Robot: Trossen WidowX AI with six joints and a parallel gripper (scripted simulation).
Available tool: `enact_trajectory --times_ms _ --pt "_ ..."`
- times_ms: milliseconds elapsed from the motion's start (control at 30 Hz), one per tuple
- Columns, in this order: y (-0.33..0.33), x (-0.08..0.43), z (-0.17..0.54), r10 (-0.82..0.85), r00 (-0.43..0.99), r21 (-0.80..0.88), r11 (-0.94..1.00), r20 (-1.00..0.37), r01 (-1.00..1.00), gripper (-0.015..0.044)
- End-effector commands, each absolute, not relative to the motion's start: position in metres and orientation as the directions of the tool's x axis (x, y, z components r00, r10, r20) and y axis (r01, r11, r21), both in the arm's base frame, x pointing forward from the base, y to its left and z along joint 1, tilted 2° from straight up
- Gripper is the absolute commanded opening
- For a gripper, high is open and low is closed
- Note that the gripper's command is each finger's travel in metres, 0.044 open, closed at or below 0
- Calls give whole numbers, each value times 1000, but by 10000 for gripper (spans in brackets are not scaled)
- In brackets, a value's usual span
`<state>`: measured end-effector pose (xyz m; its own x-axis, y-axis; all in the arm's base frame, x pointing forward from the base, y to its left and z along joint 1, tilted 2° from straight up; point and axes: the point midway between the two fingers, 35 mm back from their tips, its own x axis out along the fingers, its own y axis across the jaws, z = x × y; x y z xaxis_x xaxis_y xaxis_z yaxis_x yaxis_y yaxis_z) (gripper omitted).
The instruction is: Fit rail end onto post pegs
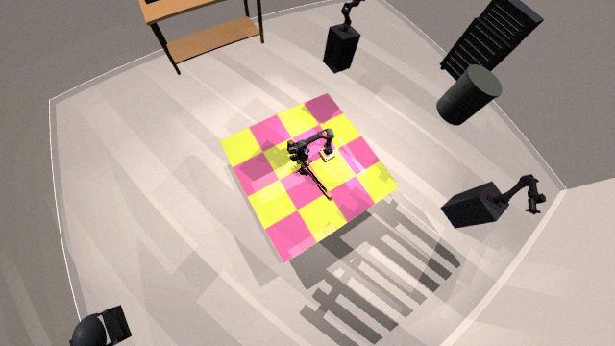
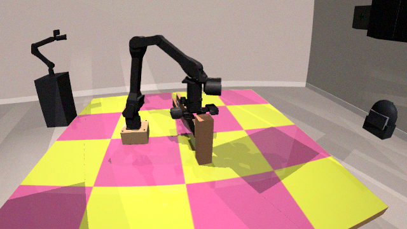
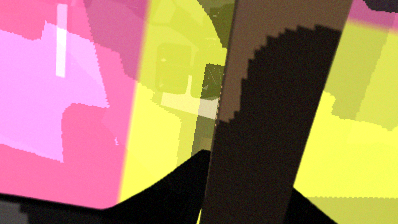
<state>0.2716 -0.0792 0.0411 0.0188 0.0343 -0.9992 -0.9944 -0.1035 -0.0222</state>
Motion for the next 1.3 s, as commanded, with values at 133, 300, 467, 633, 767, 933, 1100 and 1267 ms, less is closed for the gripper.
enact_trajectory --times_ms 133,300,467,633,767,933,1100,1267 --pt "-80 272 43 34 22 -25 -104 -999 -994 0" --pt "-81 272 43 34 22 -25 -104 -999 -994 0" --pt "-82 272 42 33 22 -25 -104 -999 -994 0" --pt "-84 272 42 33 22 -25 -104 -999 -994 0" --pt "-85 273 42 33 22 -25 -104 -999 -994 0" --pt "-87 273 42 33 22 -25 -104 -999 -994 0" --pt "-88 274 42 33 22 -25 -104 -999 -994 0" --pt "-89 274 43 33 22 -25 -104 -999 -994 0"
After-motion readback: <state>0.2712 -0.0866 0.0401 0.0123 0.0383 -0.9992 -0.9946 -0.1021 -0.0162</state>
